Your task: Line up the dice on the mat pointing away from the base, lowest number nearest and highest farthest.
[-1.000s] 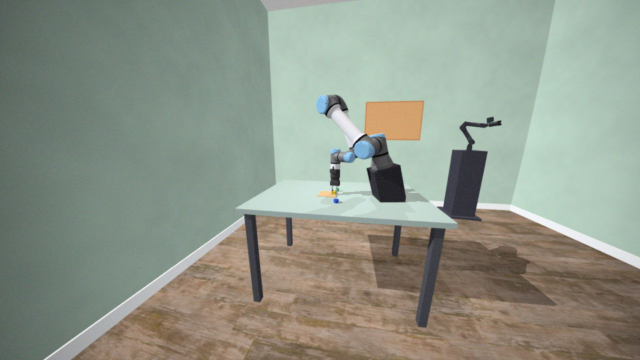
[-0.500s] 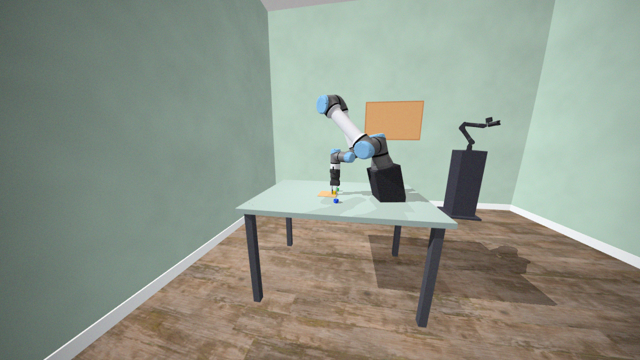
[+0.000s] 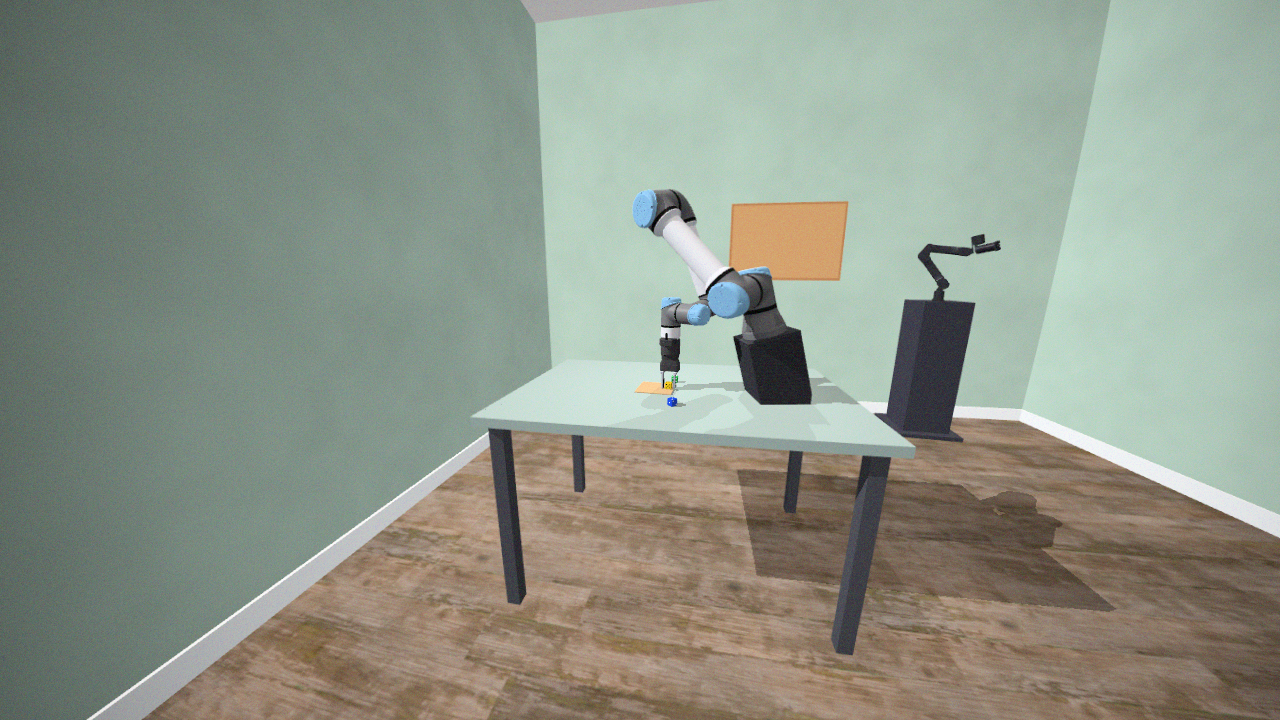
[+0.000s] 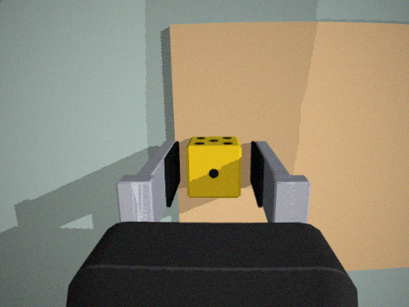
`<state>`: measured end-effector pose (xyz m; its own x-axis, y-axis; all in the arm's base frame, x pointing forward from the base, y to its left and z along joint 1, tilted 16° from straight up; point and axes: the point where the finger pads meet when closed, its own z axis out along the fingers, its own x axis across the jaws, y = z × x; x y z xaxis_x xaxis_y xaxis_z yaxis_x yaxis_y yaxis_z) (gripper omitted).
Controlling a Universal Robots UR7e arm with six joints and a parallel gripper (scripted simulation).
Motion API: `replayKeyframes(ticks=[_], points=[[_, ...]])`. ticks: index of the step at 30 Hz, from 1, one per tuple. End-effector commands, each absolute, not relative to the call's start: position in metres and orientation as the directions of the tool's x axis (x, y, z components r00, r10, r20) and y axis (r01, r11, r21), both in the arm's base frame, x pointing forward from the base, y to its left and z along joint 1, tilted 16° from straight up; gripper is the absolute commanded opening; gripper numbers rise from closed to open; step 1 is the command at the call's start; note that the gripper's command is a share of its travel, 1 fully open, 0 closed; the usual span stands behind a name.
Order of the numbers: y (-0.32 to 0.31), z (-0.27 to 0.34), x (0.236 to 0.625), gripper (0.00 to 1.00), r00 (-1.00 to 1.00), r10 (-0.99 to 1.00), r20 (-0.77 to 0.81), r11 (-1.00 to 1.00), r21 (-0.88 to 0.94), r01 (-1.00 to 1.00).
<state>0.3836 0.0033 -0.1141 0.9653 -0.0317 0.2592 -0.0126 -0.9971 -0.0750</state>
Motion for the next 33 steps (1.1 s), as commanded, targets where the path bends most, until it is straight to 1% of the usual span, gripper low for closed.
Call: replayKeyframes(ticks=[1,16,33], points=[[0.003,-0.114,0.384,0.79,0.965,-0.032,0.260,-0.997,-0.075,-0.013],[0.003,-0.109,0.383,0.79,0.965,-0.032,0.260,-0.997,-0.075,-0.013],[0.001,-0.081,0.375,0.79,0.965,-0.032,0.260,-0.997,-0.075,-0.013]])
